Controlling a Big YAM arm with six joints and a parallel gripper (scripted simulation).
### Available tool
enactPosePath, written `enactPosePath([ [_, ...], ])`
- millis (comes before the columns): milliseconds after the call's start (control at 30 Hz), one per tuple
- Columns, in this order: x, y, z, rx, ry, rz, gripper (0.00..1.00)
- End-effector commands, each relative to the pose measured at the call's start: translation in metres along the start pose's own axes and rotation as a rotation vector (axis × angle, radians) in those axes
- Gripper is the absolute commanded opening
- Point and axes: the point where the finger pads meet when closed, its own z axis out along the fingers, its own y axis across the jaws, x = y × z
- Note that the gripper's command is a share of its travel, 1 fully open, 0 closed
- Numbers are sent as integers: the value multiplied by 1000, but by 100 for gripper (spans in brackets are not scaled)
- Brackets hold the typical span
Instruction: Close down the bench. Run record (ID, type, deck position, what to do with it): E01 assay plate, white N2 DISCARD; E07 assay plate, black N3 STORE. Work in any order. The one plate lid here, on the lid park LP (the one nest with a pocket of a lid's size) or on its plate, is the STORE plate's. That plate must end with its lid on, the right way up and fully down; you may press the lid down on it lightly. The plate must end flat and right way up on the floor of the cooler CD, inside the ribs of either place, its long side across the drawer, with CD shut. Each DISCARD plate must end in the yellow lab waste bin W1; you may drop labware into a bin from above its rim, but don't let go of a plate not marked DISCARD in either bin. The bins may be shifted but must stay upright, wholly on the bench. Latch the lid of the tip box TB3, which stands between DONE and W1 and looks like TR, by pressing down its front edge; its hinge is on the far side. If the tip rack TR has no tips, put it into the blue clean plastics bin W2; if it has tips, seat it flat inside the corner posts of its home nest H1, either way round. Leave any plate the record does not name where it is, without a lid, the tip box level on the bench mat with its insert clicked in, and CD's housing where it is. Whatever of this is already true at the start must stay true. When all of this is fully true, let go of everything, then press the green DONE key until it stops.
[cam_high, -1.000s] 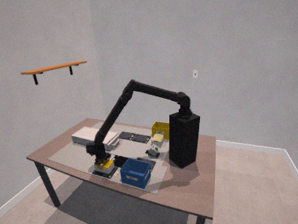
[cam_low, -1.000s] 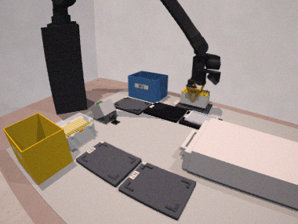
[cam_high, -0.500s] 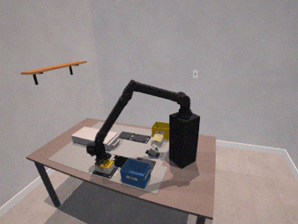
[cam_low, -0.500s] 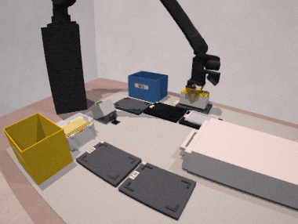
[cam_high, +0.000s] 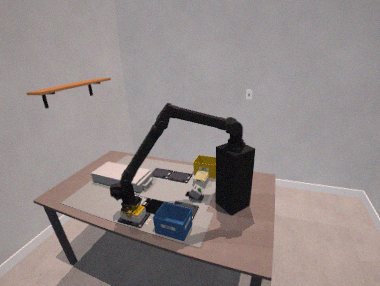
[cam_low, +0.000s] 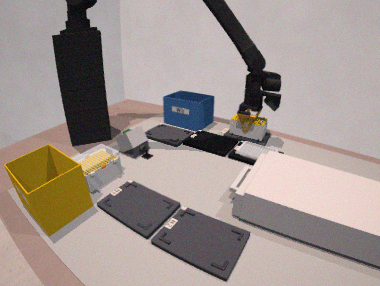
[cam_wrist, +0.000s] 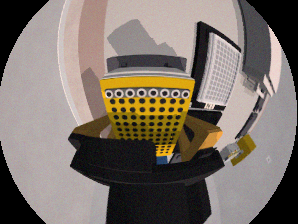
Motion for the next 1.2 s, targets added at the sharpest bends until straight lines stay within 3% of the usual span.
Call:
enactPosePath([
  [0,-22,6,-6,-15,-33,21,0],
  [533,-22,6,-5,-14,-30,21,0],
  [567,-22,6,-5,-14,-30,21,100],
  [1167,-22,6,-5,-14,-30,21,100],
])
